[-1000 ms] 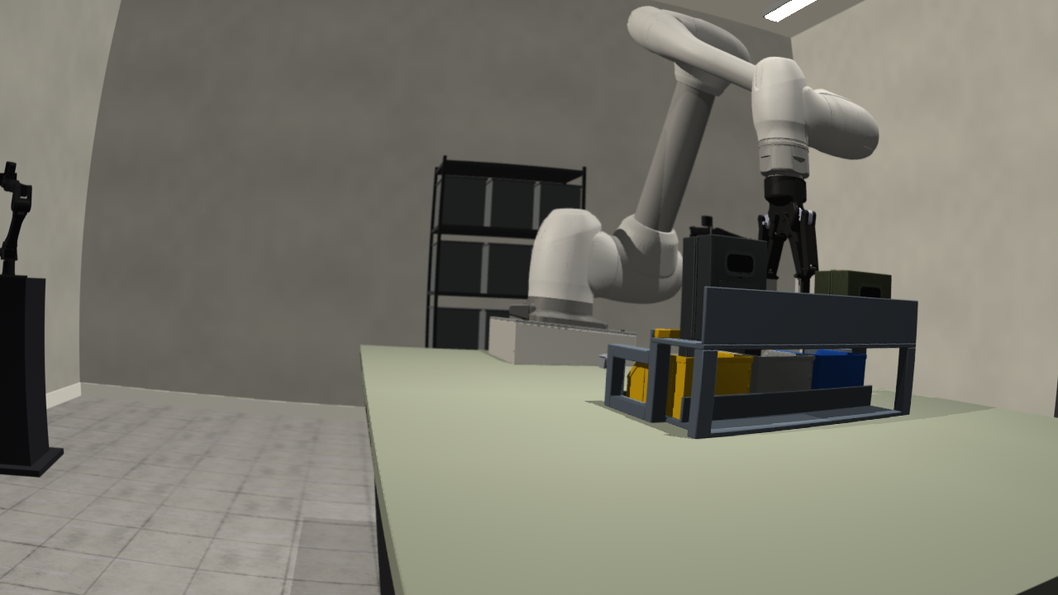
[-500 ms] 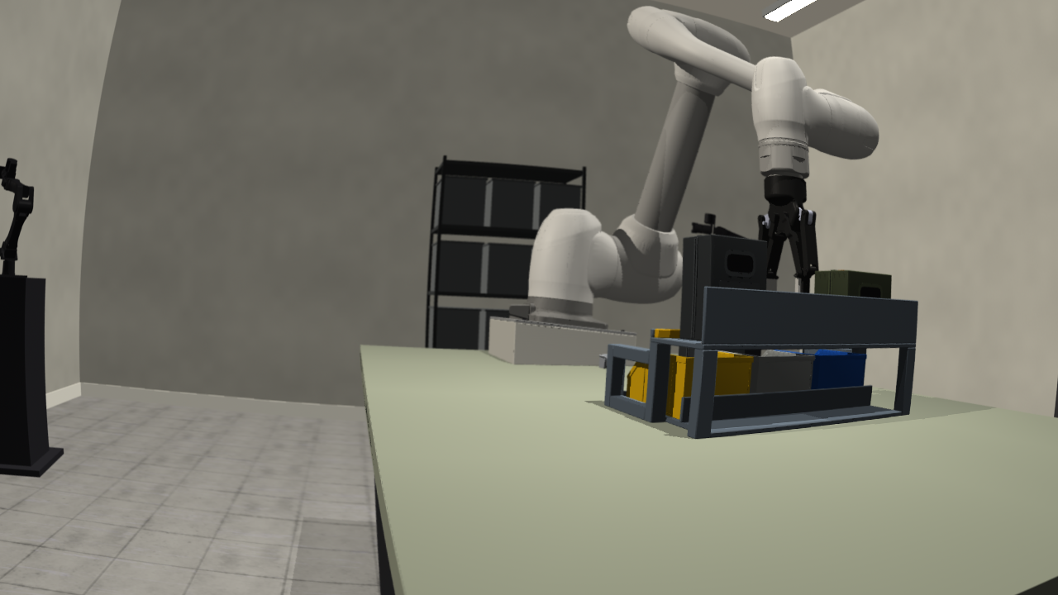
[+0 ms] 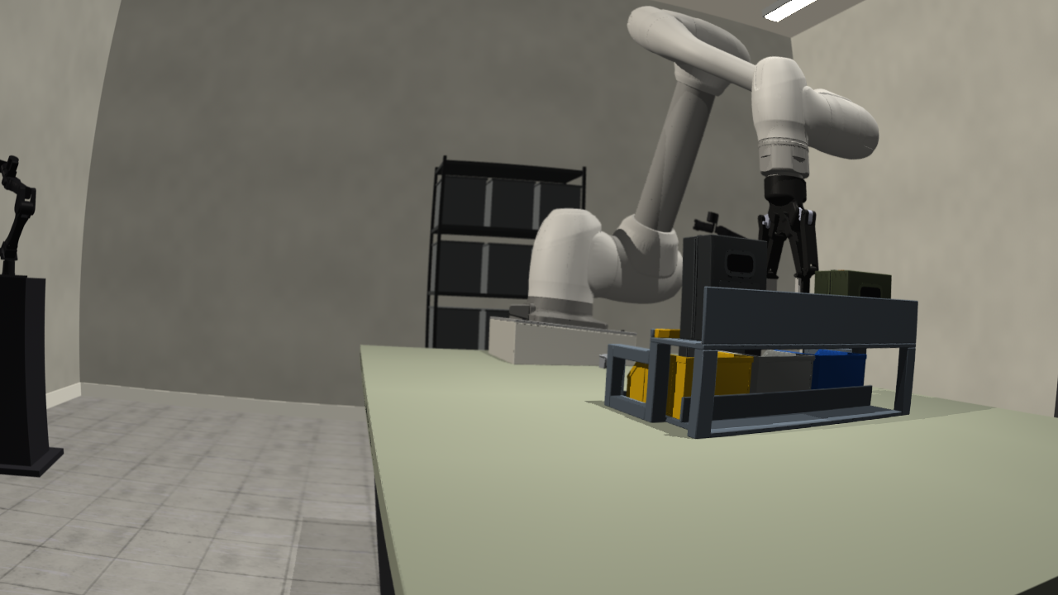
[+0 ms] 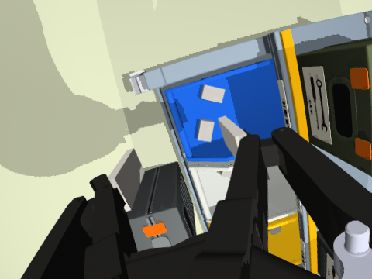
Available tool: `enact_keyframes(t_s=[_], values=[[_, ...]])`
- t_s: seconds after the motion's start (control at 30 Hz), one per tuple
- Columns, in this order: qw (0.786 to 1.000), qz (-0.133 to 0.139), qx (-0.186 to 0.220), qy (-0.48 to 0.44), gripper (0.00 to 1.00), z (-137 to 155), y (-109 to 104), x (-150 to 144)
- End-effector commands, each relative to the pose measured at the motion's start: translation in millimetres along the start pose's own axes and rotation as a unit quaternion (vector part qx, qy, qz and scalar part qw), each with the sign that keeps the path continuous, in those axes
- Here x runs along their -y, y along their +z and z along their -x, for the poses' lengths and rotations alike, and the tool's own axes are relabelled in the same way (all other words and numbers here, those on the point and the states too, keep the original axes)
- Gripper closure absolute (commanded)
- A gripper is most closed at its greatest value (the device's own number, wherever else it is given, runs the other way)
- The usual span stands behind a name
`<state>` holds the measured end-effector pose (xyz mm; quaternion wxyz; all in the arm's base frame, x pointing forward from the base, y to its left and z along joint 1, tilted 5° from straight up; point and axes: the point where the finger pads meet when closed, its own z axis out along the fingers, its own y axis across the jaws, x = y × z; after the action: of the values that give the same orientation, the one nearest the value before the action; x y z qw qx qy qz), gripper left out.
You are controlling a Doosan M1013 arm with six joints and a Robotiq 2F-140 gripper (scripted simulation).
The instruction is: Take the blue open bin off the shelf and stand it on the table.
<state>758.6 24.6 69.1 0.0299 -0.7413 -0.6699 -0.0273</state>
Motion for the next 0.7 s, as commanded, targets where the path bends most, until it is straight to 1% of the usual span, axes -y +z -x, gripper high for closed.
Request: enact_keyframes(t_s=[0.0,0.3,0.33,0.47,0.67], values=[[1.0,0.0,0.0,0.02,0.43,-0.2,-0.2,0.0],[1.0,0.0,0.0,0.02,0.43,-0.2,-0.2,0.0],[1.0,0.0,0.0,-0.026,0.43,0.0,-0.2,0.0],[0.992,0.0,0.0,-0.13,0.43,0.0,-0.4,0.0],[0.992,0.0,0.0,-0.13,0.43,0.0,-0.4,0.0]])
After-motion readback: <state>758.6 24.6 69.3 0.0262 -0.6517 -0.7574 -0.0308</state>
